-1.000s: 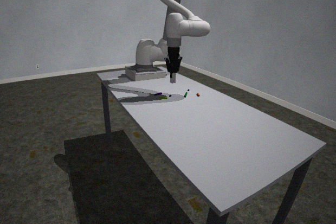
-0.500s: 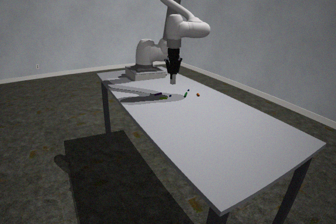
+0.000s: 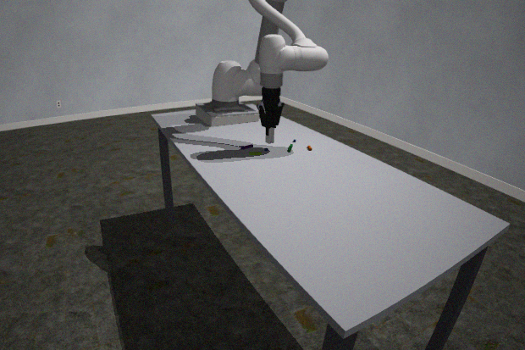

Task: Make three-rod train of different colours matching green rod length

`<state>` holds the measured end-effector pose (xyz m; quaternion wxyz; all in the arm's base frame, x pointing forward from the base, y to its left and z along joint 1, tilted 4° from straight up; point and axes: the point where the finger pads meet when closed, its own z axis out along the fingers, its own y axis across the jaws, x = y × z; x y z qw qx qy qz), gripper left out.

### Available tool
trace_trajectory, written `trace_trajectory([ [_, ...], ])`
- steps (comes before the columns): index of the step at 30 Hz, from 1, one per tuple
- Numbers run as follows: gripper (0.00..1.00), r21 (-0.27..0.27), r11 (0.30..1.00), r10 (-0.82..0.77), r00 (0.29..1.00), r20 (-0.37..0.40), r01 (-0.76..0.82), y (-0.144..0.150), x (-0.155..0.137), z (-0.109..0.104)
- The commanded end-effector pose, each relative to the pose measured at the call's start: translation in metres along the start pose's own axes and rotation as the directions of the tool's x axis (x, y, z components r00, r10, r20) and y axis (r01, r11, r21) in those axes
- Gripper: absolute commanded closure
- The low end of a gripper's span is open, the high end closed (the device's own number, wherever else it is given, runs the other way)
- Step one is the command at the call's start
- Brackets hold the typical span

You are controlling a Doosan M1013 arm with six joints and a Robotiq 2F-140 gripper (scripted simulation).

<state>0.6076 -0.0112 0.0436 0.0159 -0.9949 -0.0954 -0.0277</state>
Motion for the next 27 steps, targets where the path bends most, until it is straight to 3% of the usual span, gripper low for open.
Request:
trace_trajectory([
  [1, 0.97, 0.0, 1.0, 0.0, 1.0, 0.0, 0.0, 0.0, 0.0, 0.015],
  [8, 0.97, 0.0, 1.0, 0.0, 1.0, 0.0, 0.0, 0.0, 0.0, 0.028],
  [27, 0.97, 0.0, 1.0, 0.0, 1.0, 0.0, 0.0, 0.0, 0.0, 0.029],
])
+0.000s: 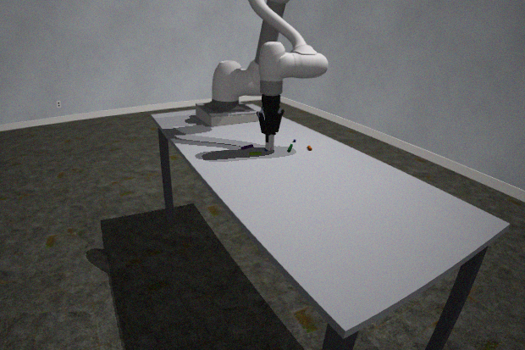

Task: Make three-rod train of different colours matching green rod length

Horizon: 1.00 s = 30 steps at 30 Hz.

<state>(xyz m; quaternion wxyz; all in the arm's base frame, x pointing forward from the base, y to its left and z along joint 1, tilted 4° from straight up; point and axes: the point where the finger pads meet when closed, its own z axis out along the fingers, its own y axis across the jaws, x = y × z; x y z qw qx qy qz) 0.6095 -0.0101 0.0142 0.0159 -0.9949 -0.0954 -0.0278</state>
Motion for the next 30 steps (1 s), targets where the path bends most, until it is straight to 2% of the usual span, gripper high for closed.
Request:
trace_trajectory([
  [1, 0.97, 0.0, 1.0, 0.0, 1.0, 0.0, 0.0, 0.0, 0.0, -0.0001],
  [30, 0.97, 0.0, 1.0, 0.0, 1.0, 0.0, 0.0, 0.0, 0.0, 0.0032],
])
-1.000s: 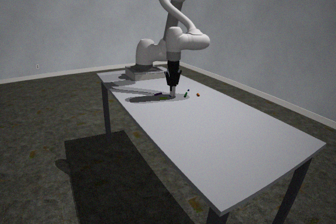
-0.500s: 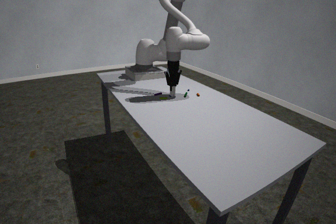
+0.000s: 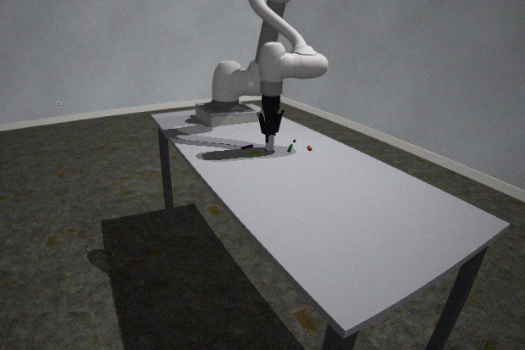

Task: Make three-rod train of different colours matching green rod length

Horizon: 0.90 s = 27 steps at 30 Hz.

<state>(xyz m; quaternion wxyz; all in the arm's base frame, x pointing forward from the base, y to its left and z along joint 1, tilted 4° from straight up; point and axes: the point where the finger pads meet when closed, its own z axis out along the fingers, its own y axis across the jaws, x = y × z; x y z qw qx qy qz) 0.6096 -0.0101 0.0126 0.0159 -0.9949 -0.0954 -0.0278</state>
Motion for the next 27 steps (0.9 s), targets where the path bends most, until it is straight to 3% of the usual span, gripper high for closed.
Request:
trace_trajectory([
  [1, 0.97, 0.0, 1.0, 0.0, 1.0, 0.0, 0.0, 0.0, 0.0, 0.0024],
  [27, 0.97, 0.0, 1.0, 0.0, 1.0, 0.0, 0.0, 0.0, 0.0, 0.0102],
])
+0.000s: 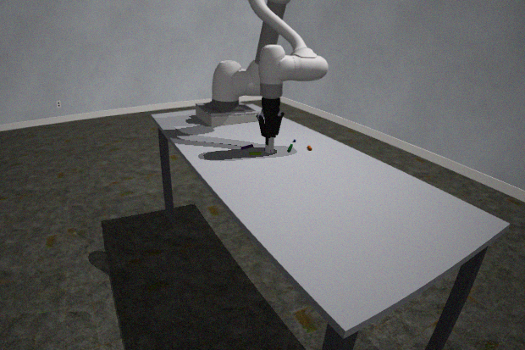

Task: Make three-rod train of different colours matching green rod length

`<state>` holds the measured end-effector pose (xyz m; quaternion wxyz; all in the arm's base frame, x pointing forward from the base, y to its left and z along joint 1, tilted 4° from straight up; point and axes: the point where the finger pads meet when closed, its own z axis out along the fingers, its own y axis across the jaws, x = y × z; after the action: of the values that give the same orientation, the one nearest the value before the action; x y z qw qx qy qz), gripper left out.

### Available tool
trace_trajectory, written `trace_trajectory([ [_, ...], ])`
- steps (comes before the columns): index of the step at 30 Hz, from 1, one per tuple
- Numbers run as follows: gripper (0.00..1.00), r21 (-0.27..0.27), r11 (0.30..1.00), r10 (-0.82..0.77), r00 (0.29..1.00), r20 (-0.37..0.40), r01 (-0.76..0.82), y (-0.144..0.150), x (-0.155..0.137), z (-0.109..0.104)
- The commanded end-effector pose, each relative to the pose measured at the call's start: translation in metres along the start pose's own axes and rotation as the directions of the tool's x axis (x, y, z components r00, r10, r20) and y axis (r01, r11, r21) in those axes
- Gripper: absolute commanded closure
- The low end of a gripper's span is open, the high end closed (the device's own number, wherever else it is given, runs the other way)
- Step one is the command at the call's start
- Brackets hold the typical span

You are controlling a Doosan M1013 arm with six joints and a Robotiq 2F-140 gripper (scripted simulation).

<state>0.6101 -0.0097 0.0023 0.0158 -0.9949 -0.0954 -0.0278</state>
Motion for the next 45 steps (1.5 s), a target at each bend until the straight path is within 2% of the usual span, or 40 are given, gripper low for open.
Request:
trace_trajectory([
  [1, 0.97, 0.0, 1.0, 0.0, 1.0, 0.0, 0.0, 0.0, 0.0, -0.0001],
  [24, 0.97, 0.0, 1.0, 0.0, 1.0, 0.0, 0.0, 0.0, 0.0, -0.0001],
  [39, 0.85, 0.0, 1.0, 0.0, 1.0, 0.0, 0.0, 0.0, 0.0, -0.0001],
  [45, 0.85, 0.0, 1.0, 0.0, 1.0, 0.0, 0.0, 0.0, 0.0, -0.0001],
])
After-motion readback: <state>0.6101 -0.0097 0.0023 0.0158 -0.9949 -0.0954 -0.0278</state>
